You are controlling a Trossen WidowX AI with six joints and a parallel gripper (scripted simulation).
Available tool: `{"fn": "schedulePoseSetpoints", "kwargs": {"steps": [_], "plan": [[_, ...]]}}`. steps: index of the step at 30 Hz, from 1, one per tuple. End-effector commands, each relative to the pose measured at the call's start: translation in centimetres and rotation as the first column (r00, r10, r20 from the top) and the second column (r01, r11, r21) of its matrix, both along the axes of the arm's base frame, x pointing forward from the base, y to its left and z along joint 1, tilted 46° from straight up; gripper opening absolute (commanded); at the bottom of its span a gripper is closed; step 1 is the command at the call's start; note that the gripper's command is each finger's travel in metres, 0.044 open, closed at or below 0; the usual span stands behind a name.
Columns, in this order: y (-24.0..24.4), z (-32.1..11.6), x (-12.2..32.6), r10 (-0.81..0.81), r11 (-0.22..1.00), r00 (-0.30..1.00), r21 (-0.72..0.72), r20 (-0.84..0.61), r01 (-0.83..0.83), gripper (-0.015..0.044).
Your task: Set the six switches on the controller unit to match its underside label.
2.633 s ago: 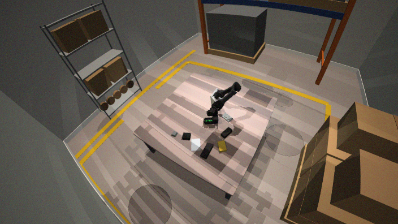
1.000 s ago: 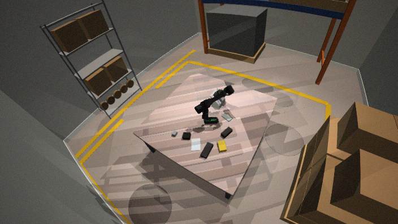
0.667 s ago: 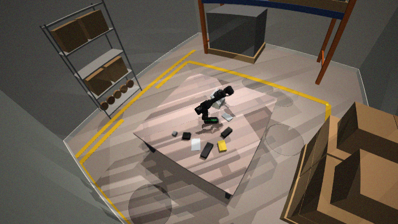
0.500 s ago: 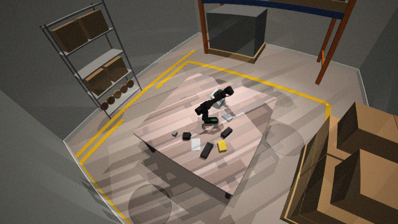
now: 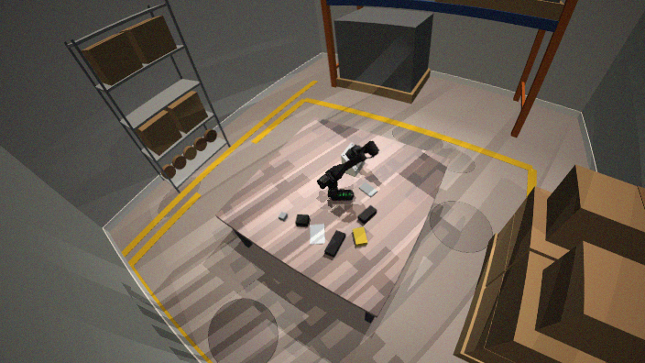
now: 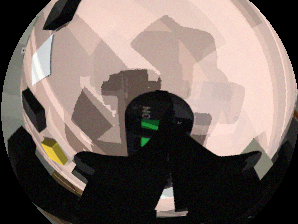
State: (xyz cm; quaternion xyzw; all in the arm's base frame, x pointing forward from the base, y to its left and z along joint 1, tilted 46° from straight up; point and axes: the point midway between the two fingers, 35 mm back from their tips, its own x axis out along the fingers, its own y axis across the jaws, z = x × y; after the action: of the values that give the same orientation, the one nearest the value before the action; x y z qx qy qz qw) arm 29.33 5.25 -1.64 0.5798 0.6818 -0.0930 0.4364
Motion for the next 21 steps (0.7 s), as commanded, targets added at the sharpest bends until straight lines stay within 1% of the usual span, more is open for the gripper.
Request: {"fn": "schedulePoseSetpoints", "kwargs": {"steps": [1,14,16,19,21], "plan": [[0.4,-0.4,-0.3,0.001,1.000,1.000,0.006,-0.012,-0.001,0.0000],[0.4,-0.4,-0.3,0.001,1.000,1.000,0.006,-0.012,-0.001,0.0000],[-0.4,0.3,-0.2,0.002,1.000,1.000,0.002,-0.008,-0.002,0.0000],[-2.7,2.5,-0.4,0.001,1.000,1.000,0.003,-0.012,-0.001,0.0000],[-2.8,2.7,-0.5,0.001,1.000,1.000,0.004,-0.012,-0.001,0.0000]]}}
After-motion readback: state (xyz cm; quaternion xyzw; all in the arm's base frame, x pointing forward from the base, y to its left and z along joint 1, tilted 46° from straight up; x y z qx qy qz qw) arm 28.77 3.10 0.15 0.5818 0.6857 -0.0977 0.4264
